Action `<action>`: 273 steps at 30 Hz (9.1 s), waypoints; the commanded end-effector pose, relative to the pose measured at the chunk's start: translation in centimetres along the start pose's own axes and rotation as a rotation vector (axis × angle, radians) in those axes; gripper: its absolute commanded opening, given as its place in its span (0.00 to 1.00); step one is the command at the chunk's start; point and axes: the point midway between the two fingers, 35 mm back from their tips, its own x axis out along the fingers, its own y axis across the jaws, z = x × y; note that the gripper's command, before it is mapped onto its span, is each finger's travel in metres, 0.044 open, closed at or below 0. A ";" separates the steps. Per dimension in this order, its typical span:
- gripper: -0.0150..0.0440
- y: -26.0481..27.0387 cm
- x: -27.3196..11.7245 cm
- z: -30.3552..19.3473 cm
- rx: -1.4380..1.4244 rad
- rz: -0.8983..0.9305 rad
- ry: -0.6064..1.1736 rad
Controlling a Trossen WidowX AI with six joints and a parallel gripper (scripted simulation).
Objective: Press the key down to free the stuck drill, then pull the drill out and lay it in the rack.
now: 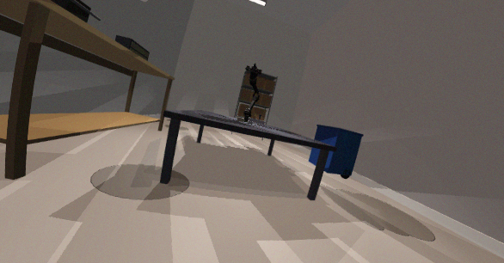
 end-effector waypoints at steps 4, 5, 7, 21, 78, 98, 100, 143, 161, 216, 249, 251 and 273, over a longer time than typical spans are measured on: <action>0.25 1.1 1.1 -9.4 0.192 -0.009 0.275; 0.25 1.5 1.1 -10.9 0.222 -0.008 0.325; 0.25 2.6 0.9 -14.2 0.283 -0.004 0.438; 0.25 14.9 -9.2 -31.9 0.470 0.091 1.292; 0.25 23.6 -31.8 -35.6 0.004 0.302 2.246; 0.25 23.6 -32.5 -35.8 0.004 0.302 2.246; 0.25 23.6 -32.6 -35.8 0.004 0.302 2.246; 0.25 23.8 -33.8 -36.9 0.004 0.302 2.247; 0.34 23.9 -33.8 -37.1 0.004 0.302 2.247; 1.00 8.2 -33.4 -42.8 -0.808 1.909 1.466; 1.00 9.2 -35.0 -44.7 -0.807 1.909 1.466; 1.00 9.3 -35.3 -44.9 -0.807 1.909 1.466; 0.82 9.9 -36.6 -46.2 -0.813 1.912 1.462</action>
